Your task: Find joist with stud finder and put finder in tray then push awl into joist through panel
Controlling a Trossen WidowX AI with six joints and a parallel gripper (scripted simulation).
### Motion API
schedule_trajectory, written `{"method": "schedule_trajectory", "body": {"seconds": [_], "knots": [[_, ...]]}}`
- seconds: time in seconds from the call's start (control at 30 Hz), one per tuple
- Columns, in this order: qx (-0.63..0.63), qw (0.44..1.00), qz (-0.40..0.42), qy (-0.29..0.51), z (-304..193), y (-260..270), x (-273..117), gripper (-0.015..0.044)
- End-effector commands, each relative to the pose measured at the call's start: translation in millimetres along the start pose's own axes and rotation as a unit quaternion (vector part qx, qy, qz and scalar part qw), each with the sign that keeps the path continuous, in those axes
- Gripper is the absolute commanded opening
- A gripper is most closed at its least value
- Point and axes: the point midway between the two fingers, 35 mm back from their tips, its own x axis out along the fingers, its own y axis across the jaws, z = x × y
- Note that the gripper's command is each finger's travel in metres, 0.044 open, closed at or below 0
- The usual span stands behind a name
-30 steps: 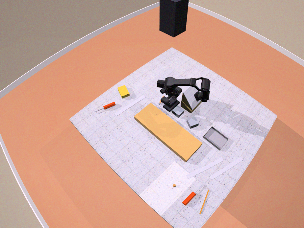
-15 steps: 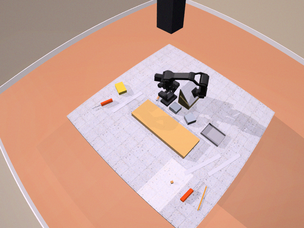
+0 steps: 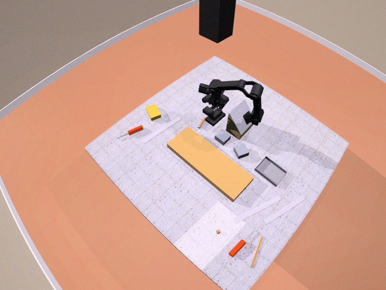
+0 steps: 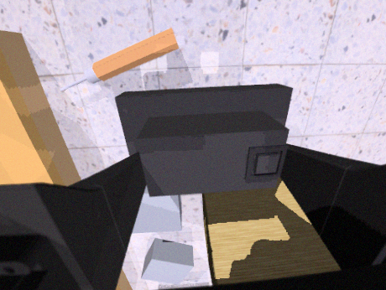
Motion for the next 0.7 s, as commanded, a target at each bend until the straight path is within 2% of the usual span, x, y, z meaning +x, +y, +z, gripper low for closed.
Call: {"method": "schedule_trajectory", "body": {"seconds": [0.0, 0.33, 0.67], "knots": [[-0.001, 1.0, -0.002, 0.003, 7.4, -22.0, 4.9, 0.0], [-0.001, 1.0, -0.002, 0.004, 12.6, -33.8, 11.1, 0.0], [0.001, 1.0, 0.0, 0.003, 15.6, -33.8, 33.9, 0.0]]}}
